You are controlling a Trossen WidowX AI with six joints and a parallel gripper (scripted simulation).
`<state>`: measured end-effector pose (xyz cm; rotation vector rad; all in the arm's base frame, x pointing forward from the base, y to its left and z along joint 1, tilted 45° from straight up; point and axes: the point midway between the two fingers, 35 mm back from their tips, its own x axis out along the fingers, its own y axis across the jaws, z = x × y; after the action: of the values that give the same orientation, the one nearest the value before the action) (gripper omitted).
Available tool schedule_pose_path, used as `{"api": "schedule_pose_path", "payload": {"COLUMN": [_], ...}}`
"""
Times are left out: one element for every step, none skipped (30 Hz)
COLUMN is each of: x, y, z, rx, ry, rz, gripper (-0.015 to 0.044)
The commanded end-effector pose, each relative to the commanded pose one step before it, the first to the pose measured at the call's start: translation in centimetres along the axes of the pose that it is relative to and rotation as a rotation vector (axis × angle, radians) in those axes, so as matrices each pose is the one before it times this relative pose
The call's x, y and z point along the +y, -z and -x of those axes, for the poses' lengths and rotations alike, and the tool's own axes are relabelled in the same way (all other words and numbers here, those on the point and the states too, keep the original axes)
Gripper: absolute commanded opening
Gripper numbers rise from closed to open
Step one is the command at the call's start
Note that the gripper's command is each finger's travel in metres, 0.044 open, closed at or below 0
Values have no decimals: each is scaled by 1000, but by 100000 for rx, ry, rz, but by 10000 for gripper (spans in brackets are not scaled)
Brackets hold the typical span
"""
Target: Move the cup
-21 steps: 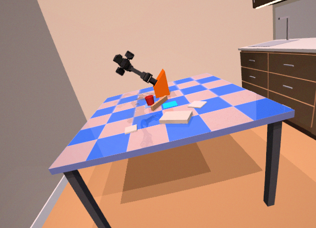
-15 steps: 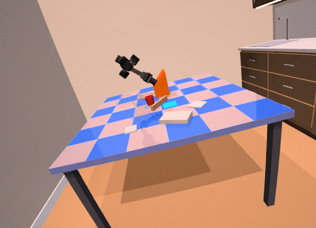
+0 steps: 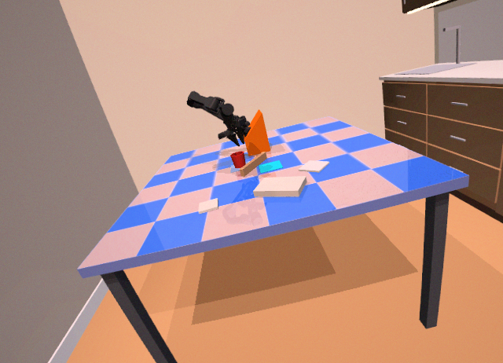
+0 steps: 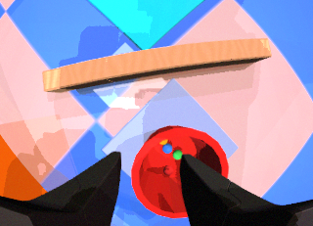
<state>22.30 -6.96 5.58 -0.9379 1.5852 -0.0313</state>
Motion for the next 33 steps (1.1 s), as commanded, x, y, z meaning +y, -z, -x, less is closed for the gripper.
{"api": "schedule_pose_path", "payload": {"x": [690,-72,0,0,0,0,0,0,0,-2,-3,-4,-6,-7,-8,-8,-7,-6,-6,-5,-4,-3,-3,-2,-2,-1,0,0,1,2,2,3,4], "y": [2909,-68,0,0,0,0,0,0,0,-4,-8,-12,-15,-18,-20,-20,-19,-17,-16,-15,-13,-12,-11,-9,-8,-7,-5,-4,-2,-1,1,2,3], "z": [-698,-1,0,0,0,0,0,0,0,-28,-54,-80,-107,-134,-155,-164,-165,-165,-165,-165,-164,-164,-164,-163,-168,-168,-168,-168,-167,-167,-166,-166,-165], "rx": [25538,-2,0,0,0,0,0,0,0,-7,-14,-20,-26,-32,-35,-35,-33,-30,-28,-25,-23,-21,-18,-16,-14,-11,-9,-6,-4,-1,1,4,7], "ry": [-1188,3,0,0,0,0,0,0,0,-3,-6,-9,-11,-13,-14,-14,-13,-11,-10,-9,-7,-6,-5,-4,-3,-1,0,1,2,3,4,5,6], "rz": [31182,-4,0,0,0,0,0,0,0,1,2,3,3,4,4,4,4,4,3,3,2,2,2,1,1,1,0,0,0,0,-1,-1,-1], "gripper": [148,148,148,148,148,148,148,148,148,148,148,148,148,148,148,148,148,148,148,148,148,148,148,148,148,148,148,148,148,148,148,148,148]}}
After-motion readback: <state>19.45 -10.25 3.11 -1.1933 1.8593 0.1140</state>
